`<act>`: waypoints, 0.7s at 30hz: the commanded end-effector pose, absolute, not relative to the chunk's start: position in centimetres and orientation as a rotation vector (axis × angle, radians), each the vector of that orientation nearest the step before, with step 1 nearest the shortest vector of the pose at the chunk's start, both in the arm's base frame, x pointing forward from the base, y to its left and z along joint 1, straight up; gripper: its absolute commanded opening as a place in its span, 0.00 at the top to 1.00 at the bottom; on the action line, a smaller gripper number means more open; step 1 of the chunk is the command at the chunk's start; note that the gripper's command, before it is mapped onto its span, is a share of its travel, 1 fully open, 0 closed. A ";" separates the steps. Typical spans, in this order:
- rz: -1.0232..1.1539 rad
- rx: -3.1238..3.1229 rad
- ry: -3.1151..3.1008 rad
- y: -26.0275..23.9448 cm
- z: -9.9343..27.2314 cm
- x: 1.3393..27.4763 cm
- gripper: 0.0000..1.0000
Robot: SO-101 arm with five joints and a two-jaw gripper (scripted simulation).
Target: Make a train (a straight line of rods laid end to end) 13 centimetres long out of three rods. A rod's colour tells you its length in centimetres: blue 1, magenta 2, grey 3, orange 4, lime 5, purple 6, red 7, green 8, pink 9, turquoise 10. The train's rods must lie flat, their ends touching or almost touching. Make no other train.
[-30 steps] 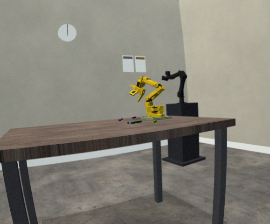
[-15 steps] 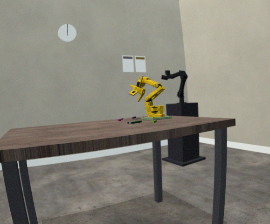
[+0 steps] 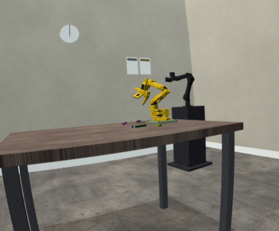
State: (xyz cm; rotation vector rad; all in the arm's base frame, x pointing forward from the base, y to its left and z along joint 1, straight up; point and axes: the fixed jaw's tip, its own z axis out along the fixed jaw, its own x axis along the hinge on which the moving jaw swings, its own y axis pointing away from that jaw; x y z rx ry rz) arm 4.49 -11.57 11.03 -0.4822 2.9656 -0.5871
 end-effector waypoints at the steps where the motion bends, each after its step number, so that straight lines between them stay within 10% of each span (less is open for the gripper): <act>1: -0.570 -0.483 2.973 -11.3 10.8 4.3 0.00; 21: -0.568 -0.514 2.964 -11.2 10.8 4.5 0.00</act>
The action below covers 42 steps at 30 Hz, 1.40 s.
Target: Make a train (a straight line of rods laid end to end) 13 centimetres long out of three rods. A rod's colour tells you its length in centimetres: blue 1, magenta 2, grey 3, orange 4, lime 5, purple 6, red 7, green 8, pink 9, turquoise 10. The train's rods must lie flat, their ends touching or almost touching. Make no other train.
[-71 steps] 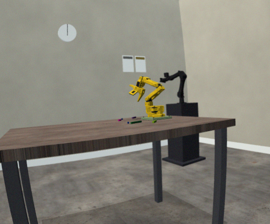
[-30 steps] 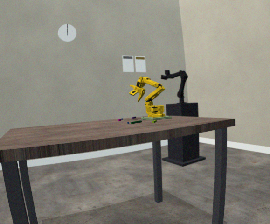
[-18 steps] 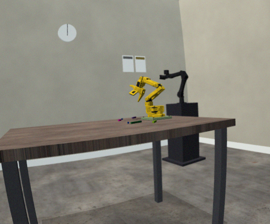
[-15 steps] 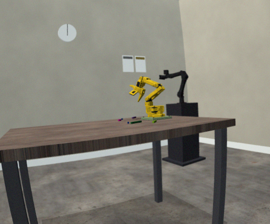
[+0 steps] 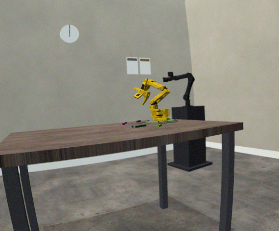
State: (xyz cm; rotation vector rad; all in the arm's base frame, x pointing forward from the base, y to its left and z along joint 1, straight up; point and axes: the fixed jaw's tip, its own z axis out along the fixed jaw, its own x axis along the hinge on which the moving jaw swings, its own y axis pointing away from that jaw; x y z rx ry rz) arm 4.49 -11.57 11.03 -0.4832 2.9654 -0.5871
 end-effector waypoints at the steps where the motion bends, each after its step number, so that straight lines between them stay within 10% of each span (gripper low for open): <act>1: -0.567 -0.534 2.958 -11.2 10.8 4.7 0.00; 42: -0.494 -1.298 2.612 -6.9 10.8 9.9 0.00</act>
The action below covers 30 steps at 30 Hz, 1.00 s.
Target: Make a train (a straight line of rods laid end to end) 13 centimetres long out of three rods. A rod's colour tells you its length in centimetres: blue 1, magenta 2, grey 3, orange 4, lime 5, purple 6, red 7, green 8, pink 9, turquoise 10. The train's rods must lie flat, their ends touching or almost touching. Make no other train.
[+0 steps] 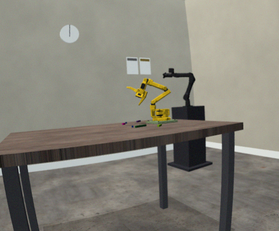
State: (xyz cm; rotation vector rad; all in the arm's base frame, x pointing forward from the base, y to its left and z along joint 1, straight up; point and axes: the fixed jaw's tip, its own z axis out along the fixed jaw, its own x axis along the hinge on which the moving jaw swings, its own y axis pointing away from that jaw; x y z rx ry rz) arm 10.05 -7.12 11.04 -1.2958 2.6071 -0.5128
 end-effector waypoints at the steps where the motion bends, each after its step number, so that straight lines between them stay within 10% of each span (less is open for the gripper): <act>1: -0.494 -1.298 2.612 -6.9 10.8 9.9 0.00; 30: -0.489 -1.296 2.609 -6.9 10.8 10.2 0.00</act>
